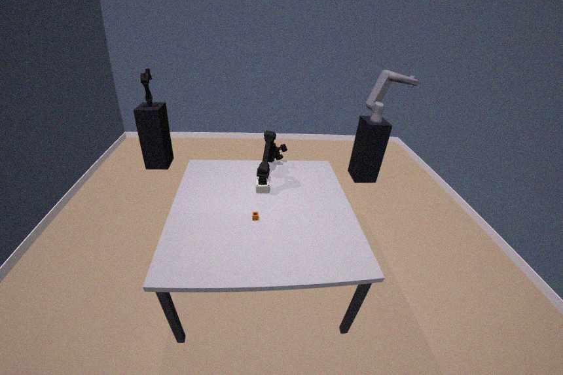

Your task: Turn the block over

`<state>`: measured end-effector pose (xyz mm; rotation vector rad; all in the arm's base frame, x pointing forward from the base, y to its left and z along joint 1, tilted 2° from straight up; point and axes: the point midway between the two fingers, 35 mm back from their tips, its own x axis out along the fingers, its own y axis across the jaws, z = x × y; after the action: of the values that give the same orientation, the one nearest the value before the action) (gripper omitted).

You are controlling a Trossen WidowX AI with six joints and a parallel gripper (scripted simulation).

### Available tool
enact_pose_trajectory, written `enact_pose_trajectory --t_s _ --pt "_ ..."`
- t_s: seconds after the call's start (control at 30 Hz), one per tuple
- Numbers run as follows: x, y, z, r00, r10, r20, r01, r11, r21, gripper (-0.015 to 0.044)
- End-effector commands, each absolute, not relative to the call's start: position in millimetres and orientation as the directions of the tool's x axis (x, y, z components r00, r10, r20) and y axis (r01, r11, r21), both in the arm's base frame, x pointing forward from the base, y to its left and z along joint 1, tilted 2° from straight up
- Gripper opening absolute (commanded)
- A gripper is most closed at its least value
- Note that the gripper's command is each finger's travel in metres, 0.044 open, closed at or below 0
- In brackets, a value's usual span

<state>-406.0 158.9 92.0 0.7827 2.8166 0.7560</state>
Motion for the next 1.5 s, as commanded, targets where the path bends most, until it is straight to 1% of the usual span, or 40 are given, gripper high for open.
enact_pose_trajectory --t_s 0.0,0.03,0.07,0.3,0.4,0.53,0.63,0.73,1.0,1.17,1.3,1.37,1.47 --pt "-405 162 92 -0.855 0.518 0.014 0.455 0.739 0.497 0.0426" --pt "-402 170 93 -0.846 0.534 0.011 0.468 0.731 0.496 0.044" --pt "-396 183 94 -0.828 0.56 0.004 0.489 0.719 0.495 0.044" --pt "-360 267 82 -0.7 0.708 -0.094 0.491 0.573 0.656 0.044" --pt "-330 305 78 -0.625 0.767 -0.15 0.478 0.527 0.703 0.044" --pt "-288 353 70 -0.509 0.833 -0.22 0.407 0.457 0.79 0.044" --pt "-251 385 64 -0.415 0.868 -0.272 0.34 0.425 0.839 0.044" --pt "-207 409 59 -0.322 0.894 -0.311 0.329 0.414 0.849 0.044" --pt "-114 448 49 -0.121 0.901 -0.417 0.171 0.432 0.885 0.044" --pt "-21 462 42 0.057 0.858 -0.511 0.042 0.509 0.86 0.044" --pt "54 457 39 0.181 0.792 -0.582 -0.032 0.597 0.802 0.044" --pt "90 450 40 0.24 0.769 -0.592 -0.007 0.611 0.792 0.044" --pt "131 437 41 0.303 0.728 -0.615 0.002 0.645 0.764 0.044"
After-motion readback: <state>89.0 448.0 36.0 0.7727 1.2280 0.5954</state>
